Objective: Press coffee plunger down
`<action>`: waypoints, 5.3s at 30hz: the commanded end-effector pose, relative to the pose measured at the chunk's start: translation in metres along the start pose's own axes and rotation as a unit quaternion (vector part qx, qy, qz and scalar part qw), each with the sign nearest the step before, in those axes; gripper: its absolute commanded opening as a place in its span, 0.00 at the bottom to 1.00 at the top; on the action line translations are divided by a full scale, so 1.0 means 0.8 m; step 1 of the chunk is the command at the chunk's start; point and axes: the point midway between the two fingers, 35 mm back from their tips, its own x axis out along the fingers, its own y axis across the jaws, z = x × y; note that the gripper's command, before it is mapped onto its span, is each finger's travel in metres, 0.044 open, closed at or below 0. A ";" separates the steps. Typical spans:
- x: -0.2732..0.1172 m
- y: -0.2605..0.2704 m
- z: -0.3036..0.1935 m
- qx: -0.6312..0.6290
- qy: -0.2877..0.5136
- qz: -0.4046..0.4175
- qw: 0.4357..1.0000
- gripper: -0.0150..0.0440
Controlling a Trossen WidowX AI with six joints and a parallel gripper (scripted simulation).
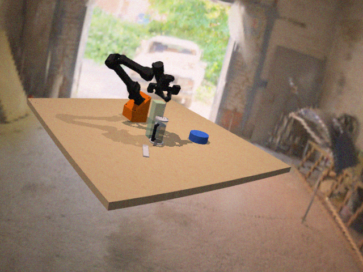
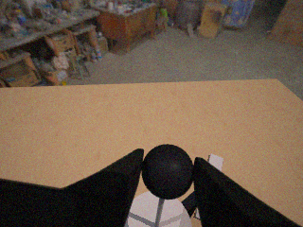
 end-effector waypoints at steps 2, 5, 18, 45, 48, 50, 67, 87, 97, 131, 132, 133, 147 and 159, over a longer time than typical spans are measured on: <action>0.012 0.004 -0.025 -0.013 0.017 0.001 1.000 0.47; 0.016 0.004 -0.031 -0.013 0.017 0.001 1.000 0.47; 0.031 0.004 -0.053 -0.013 0.016 0.001 1.000 0.47; 0.068 0.000 -0.087 -0.016 0.012 -0.002 1.000 0.47; 0.071 0.000 -0.086 -0.016 0.011 -0.002 1.000 0.47; 0.072 0.000 -0.085 -0.016 0.011 -0.002 1.000 0.47; 0.082 0.001 -0.078 -0.016 0.011 -0.002 1.000 0.47; 0.089 0.001 -0.074 -0.015 0.011 -0.002 1.000 0.47; 0.091 0.001 -0.073 -0.015 0.011 -0.002 1.000 0.47; 0.095 0.002 -0.071 -0.015 0.011 -0.002 1.000 0.47; 0.095 0.002 -0.071 -0.015 0.011 -0.002 1.000 0.47; 0.095 0.002 -0.071 -0.015 0.011 -0.002 1.000 0.47; 0.096 0.002 -0.071 -0.015 0.011 -0.003 1.000 0.47; 0.097 0.002 -0.070 -0.015 0.011 -0.003 1.000 0.47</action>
